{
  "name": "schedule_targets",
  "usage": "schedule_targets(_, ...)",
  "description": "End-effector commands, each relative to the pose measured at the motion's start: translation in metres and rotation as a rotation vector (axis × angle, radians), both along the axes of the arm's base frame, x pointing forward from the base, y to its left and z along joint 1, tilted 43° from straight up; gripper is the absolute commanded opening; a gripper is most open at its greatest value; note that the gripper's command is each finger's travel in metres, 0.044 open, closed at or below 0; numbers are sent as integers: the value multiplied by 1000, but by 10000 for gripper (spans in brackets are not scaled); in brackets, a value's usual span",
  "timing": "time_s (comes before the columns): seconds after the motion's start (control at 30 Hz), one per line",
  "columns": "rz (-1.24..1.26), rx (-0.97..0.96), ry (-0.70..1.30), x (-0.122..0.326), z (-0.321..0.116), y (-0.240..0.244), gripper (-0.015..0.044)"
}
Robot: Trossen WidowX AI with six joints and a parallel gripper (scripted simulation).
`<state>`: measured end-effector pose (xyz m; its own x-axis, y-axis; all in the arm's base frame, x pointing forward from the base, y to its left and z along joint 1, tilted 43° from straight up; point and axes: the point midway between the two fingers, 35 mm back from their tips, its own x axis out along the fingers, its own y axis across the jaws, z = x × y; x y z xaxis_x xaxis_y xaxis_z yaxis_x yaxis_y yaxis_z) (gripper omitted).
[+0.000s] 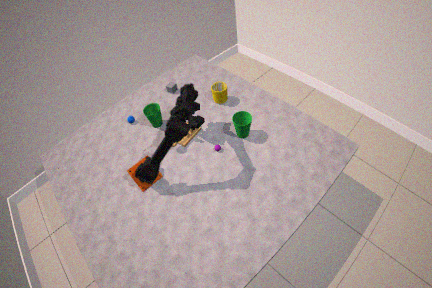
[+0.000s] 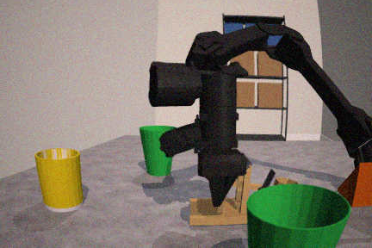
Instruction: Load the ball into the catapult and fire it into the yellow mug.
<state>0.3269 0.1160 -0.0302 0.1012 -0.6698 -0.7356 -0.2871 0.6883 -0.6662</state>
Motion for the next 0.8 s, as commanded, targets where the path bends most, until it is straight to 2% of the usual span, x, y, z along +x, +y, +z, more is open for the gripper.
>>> schedule_targets(0.0,2,0,-2,0,2,3,368)
schedule_targets(0.1,2,3,-1,0,25,26,440)
schedule_targets(0.23,0,3,2,-9,66,62,440)
schedule_targets(0.3,0,3,2,-12,73,67,440)
schedule_targets(0.37,10,4,-5,-7,63,60,440)
schedule_targets(0.6,13,0,-3,-12,69,64,440)
schedule_targets(0.77,13,-1,-4,-7,38,35,440)
